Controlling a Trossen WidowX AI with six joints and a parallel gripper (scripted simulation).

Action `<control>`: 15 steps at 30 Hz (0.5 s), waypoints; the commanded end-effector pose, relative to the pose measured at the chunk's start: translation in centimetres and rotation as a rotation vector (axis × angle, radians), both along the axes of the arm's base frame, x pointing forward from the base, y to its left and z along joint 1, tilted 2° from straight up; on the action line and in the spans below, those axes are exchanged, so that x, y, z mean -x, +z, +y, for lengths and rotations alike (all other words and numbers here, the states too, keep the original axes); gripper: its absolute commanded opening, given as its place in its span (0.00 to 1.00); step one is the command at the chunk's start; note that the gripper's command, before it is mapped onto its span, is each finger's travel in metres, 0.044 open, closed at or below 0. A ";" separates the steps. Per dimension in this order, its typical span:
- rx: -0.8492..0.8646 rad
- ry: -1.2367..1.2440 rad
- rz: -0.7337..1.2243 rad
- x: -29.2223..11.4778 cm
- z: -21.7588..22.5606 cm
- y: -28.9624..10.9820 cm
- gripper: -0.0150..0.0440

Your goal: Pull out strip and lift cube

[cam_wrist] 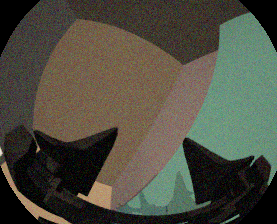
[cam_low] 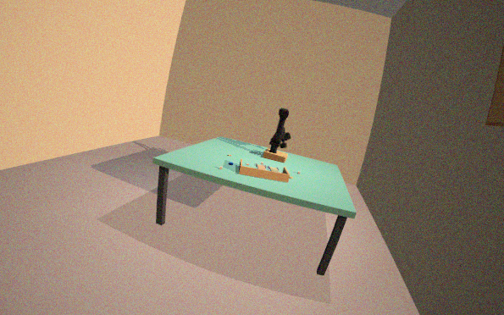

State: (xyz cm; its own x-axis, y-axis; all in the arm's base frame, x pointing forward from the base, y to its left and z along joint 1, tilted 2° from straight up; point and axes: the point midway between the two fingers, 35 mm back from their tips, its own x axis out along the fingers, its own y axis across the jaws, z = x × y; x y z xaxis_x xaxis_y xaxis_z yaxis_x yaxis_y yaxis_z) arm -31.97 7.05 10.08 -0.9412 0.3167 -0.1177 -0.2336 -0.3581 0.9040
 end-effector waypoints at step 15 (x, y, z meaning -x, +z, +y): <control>-0.127 -0.557 -0.231 -9.4 18.6 -0.1 0.93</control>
